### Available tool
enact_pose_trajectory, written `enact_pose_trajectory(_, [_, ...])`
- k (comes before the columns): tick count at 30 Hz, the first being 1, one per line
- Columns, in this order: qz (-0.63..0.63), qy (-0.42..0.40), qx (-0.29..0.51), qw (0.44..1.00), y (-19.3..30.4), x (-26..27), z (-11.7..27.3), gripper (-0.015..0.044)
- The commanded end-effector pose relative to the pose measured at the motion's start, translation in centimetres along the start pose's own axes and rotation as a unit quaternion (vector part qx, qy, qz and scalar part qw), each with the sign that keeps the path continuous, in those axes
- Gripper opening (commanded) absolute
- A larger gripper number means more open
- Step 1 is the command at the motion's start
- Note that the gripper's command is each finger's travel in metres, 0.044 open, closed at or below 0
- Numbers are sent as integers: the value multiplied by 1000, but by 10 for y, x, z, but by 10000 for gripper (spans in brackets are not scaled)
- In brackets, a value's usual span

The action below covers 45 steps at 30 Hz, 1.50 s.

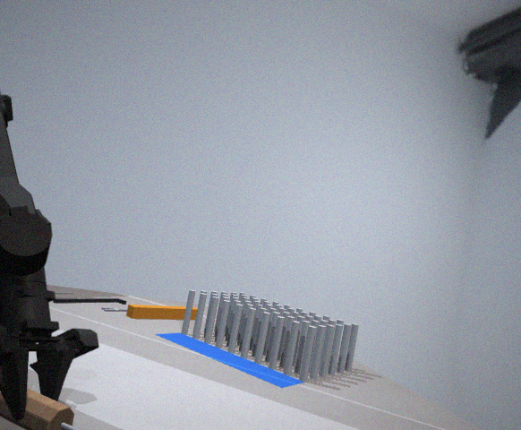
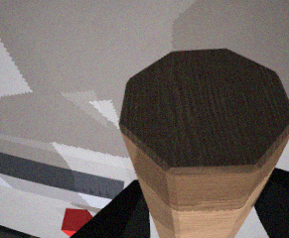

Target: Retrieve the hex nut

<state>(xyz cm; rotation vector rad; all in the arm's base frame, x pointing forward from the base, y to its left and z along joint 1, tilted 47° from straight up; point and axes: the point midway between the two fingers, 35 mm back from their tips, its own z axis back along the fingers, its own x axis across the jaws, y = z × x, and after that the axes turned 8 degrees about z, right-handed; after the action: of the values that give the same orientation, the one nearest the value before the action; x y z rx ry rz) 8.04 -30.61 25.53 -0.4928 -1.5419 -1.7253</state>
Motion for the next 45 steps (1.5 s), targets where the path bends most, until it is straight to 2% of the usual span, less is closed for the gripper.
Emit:
enact_pose_trajectory(1, [-1, 2, -1, 1000, 8, 0, 5, 42])
enact_pose_trajectory(3, [-2, 4, -3, 1000, 16, 0, 9, 0])
enact_pose_trajectory(23, [-4, 11, -6, 1000, 73, 10, 72, 0])
enact_pose_trajectory(39, [-5, 6, -5, 1000, 88, 35, 131, 0])
enact_pose_trajectory(45, [-5, 5, -4, 1000, 88, 38, 136, 0])
